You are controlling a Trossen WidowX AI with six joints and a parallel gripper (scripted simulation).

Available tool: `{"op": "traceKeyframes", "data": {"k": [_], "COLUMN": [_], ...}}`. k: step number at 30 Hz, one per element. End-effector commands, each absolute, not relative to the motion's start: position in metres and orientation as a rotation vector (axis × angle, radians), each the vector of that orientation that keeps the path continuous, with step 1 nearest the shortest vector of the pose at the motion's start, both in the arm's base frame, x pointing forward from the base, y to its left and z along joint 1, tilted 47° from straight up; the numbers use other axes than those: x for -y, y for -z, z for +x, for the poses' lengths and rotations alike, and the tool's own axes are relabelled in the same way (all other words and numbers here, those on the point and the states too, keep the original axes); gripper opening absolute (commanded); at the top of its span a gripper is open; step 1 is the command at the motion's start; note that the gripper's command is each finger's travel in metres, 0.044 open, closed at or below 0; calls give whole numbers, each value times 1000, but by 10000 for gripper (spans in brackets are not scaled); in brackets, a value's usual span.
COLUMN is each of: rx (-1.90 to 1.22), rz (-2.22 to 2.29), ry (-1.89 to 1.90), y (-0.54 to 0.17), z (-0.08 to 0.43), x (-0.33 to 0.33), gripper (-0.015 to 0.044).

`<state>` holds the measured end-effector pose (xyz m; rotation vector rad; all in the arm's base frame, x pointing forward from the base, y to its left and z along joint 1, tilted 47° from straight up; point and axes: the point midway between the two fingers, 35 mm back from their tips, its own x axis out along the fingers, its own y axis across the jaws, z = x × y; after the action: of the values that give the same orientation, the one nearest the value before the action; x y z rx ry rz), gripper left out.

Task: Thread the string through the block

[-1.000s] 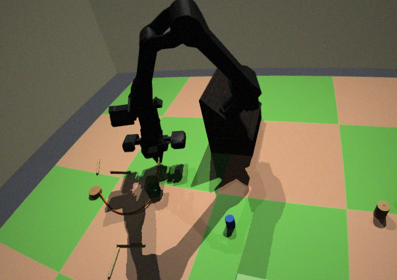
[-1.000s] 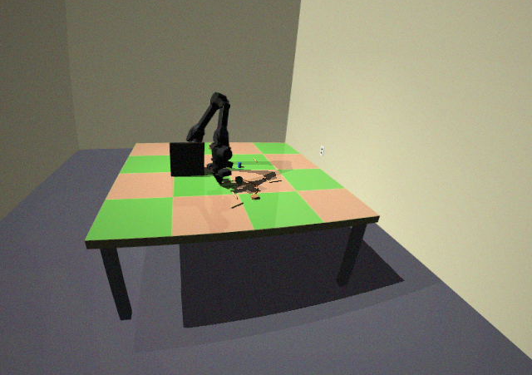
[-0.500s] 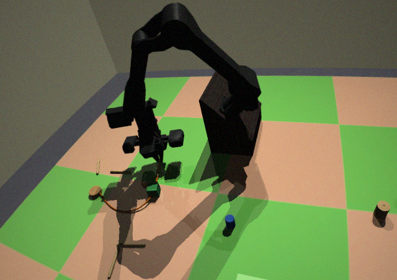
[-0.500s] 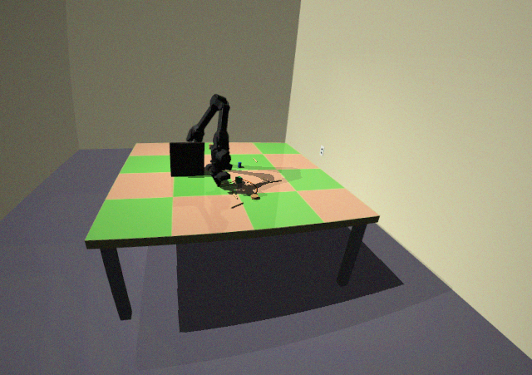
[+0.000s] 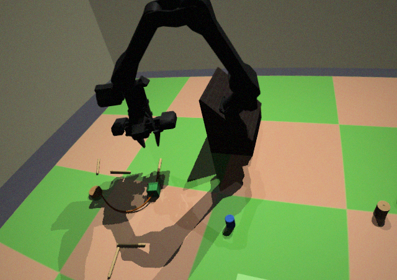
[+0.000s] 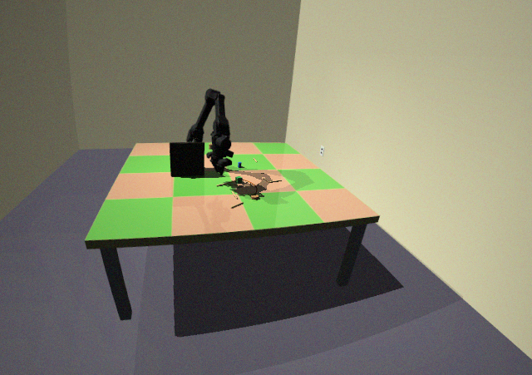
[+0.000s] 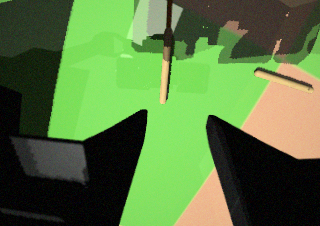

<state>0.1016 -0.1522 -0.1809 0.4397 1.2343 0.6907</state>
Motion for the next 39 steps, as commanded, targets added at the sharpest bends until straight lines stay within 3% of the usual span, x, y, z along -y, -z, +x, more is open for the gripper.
{"op": "traceKeyframes", "data": {"k": [1, 2, 11, 39], "rx": [-1238, -1238, -1237, -1233], "rz": [448, 448, 441, 441], "ry": [-706, -706, -689, -687], "y": [172, 172, 166, 158], "z": [98, 98, 100, 99], "x": [157, 157, 167, 174], "gripper": [210, 210, 440, 440]}}
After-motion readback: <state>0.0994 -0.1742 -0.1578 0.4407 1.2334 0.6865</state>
